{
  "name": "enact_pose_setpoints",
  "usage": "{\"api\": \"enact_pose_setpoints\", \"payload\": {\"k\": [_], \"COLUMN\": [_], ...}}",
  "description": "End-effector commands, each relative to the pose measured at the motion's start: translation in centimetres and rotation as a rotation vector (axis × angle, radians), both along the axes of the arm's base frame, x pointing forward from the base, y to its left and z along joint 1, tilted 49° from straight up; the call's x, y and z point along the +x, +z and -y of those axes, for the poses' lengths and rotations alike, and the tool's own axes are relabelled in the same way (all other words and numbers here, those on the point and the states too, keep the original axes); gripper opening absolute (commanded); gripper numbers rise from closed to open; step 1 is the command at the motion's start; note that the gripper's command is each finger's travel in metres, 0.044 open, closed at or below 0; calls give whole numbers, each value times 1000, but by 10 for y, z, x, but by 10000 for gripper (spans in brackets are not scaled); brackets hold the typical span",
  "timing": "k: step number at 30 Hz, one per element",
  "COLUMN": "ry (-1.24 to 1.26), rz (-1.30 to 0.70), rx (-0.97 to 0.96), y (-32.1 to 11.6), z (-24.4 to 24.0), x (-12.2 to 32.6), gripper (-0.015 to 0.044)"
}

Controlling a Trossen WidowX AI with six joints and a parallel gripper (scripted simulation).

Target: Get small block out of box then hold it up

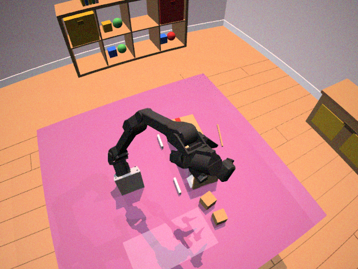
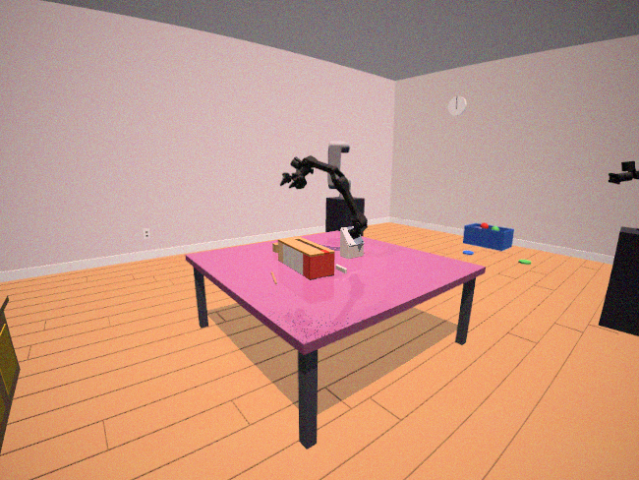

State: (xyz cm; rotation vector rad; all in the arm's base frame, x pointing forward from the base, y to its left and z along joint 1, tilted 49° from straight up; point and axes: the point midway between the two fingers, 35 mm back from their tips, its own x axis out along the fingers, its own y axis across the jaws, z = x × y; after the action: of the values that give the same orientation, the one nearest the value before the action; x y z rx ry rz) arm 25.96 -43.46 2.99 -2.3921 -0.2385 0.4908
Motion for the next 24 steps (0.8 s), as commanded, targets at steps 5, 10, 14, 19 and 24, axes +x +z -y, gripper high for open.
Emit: {"api": "enact_pose_setpoints", "payload": {"k": [5,10,14,19,24], "ry": [208,534,746,963,1170], "rz": [53,188,311,468,654], "rx": [-330,-782,-1045,-1298,-1525], "y": [10,23,30,37,43], "z": [-32,-84,-117,-153,-187], "x": [30,65,82,94,102], "gripper": [400,400,400,400,400]}}
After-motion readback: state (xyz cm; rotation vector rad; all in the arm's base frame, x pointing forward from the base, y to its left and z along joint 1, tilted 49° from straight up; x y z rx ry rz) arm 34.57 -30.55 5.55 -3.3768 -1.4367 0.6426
